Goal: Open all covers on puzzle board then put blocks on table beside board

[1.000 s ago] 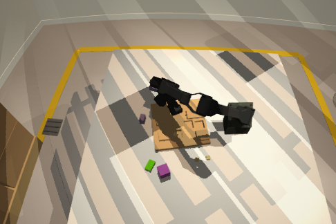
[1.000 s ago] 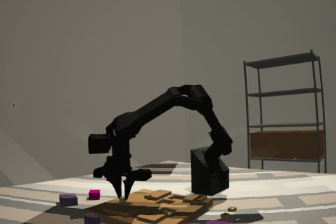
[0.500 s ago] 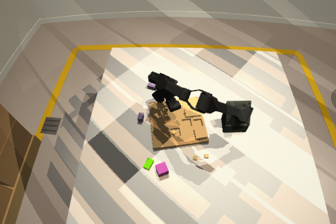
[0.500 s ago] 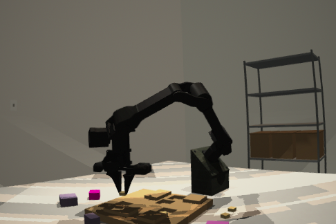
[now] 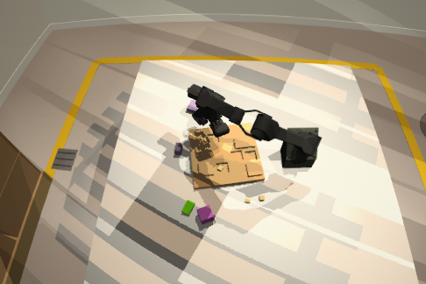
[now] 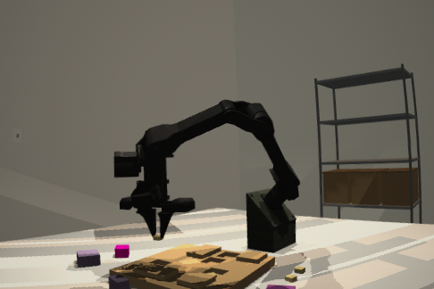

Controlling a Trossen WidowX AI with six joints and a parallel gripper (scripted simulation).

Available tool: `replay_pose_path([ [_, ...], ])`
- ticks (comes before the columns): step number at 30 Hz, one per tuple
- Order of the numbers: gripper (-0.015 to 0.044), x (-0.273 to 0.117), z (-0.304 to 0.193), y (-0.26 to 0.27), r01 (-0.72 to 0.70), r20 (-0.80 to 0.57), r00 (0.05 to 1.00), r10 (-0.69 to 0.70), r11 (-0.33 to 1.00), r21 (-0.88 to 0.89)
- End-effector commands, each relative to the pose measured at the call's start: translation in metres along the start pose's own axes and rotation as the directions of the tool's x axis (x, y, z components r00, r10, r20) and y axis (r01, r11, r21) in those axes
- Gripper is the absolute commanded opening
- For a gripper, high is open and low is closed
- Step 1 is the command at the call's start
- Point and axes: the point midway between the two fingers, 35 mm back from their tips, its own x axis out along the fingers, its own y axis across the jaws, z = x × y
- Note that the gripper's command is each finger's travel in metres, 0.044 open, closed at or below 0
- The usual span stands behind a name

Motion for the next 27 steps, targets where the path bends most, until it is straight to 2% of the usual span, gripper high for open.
replay_pose_path([
  [1,0.008,-0.013,0.003,0.0,0.012,0.005,1.0,-0.012,1.0,-0.012],
  [9,0.008,-0.023,-0.001,-0.004,0.013,0.004,1.0,-0.013,1.0,-0.012],
  [27,0.008,-0.028,-0.052,-0.054,0.026,-0.001,1.0,-0.026,1.0,-0.009],
])
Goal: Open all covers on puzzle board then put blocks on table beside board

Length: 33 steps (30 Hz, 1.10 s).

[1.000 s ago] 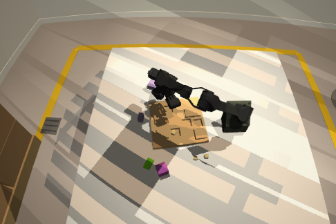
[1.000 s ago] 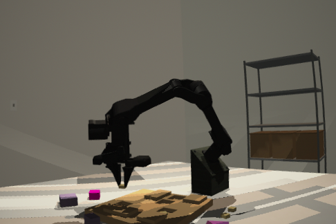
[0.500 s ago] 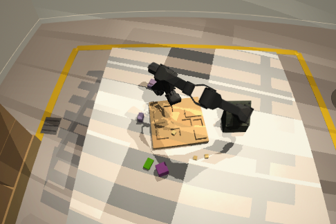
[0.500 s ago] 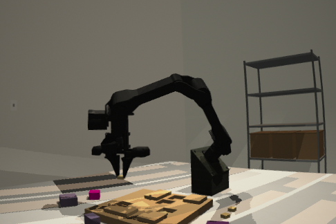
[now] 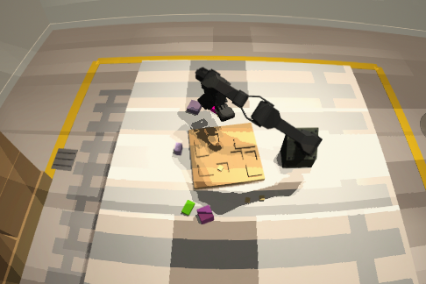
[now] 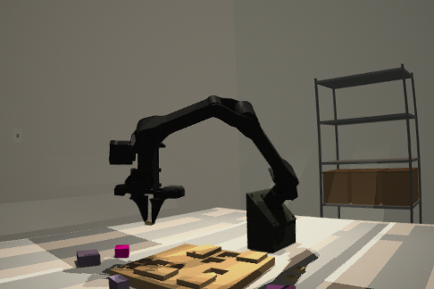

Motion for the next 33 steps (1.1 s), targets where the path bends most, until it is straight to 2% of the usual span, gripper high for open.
replay_pose_path([
  [1,0.008,0.001,-0.012,-0.011,0.0,-0.004,1.0,0.0,1.0,0.0],
  [23,0.008,0.003,-0.085,-0.056,-0.004,-0.004,1.0,0.004,1.0,-0.002],
  [33,0.008,0.014,-0.086,-0.058,-0.004,-0.004,1.0,0.004,1.0,-0.002],
])
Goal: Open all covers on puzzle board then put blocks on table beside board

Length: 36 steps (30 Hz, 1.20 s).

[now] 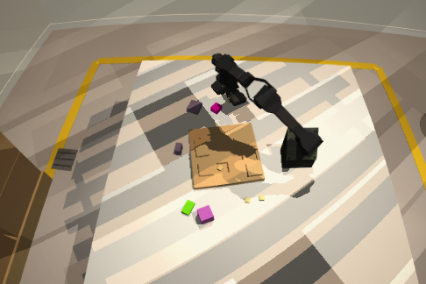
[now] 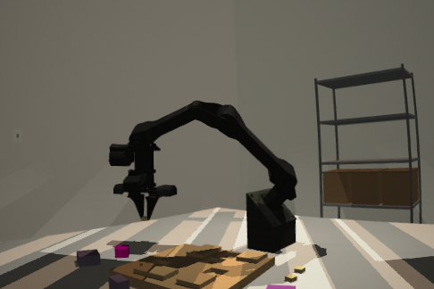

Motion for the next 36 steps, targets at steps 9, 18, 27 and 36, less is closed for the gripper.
replay_pose_path([
  [9,0.008,0.023,0.0,-0.001,-0.009,-0.002,1.0,0.009,1.0,0.005],
  [18,0.008,0.038,0.0,-0.001,-0.009,-0.001,1.0,0.009,1.0,0.005],
  [27,0.008,0.053,0.001,-0.001,-0.009,-0.001,1.0,0.009,1.0,0.005],
  [36,0.008,0.067,0.0,0.0,-0.01,0.0,1.0,0.01,1.0,0.005],
])
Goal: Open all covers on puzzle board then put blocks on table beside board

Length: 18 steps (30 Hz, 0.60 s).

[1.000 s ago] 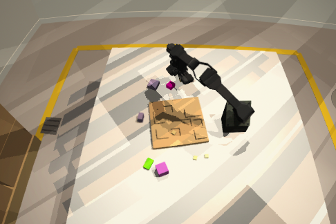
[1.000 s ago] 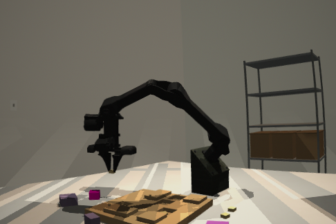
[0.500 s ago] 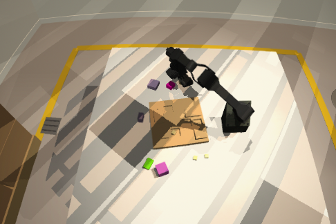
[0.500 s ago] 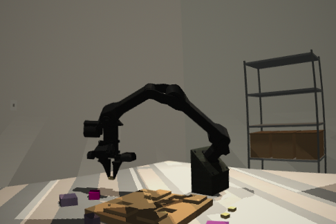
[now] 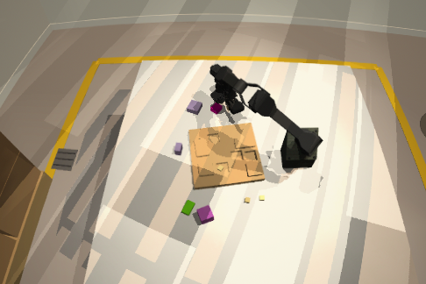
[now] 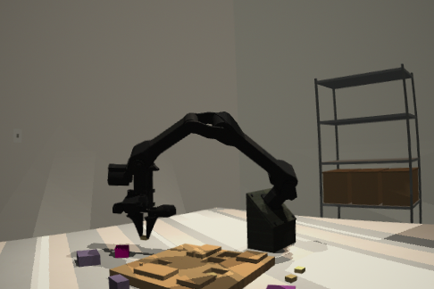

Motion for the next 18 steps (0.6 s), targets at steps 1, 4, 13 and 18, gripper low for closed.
replay_pose_path([
  [1,0.008,0.01,-0.003,0.002,-0.013,-0.001,1.0,0.013,1.0,0.011],
  [4,0.008,0.015,-0.003,0.003,-0.013,-0.001,1.0,0.013,1.0,0.011],
  [13,0.008,0.03,-0.004,0.004,-0.015,0.0,1.0,0.015,1.0,0.01],
  [18,0.008,0.038,-0.004,0.005,-0.016,0.0,1.0,0.016,1.0,0.01],
])
